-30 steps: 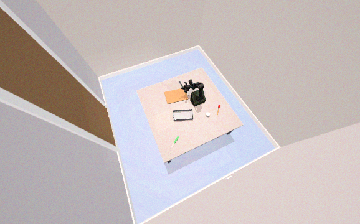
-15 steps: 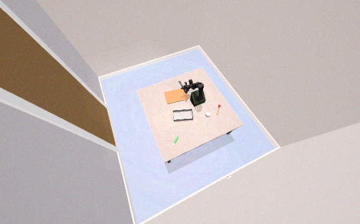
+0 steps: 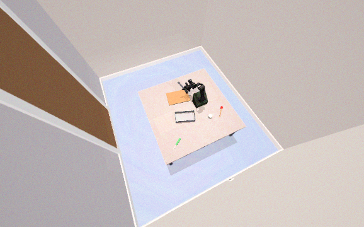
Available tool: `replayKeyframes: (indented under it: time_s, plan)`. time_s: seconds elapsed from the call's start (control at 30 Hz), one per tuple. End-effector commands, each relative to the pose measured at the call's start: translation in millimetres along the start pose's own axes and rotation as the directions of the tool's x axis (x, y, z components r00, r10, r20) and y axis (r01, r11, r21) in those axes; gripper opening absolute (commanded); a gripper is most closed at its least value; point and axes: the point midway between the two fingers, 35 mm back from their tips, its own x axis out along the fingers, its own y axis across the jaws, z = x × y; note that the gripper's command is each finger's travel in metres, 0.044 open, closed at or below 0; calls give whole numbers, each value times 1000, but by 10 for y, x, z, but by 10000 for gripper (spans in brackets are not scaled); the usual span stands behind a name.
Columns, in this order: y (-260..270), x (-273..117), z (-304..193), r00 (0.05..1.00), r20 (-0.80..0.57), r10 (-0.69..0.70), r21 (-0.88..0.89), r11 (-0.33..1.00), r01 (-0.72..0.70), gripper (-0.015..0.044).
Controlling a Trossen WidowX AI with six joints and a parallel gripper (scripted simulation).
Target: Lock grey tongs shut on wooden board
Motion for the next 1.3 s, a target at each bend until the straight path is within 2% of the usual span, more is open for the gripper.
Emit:
replayKeyframes:
  time_s: [0.0,0.63,1.27]
  plan:
    - [80,79,-40,997,71,12,-10,1000,-11,-150]
    - [165,265,-59,907,420,27,2,1000,-31,-150]
    - [-28,186,-154,678,735,24,-27,1000,-6,-150]
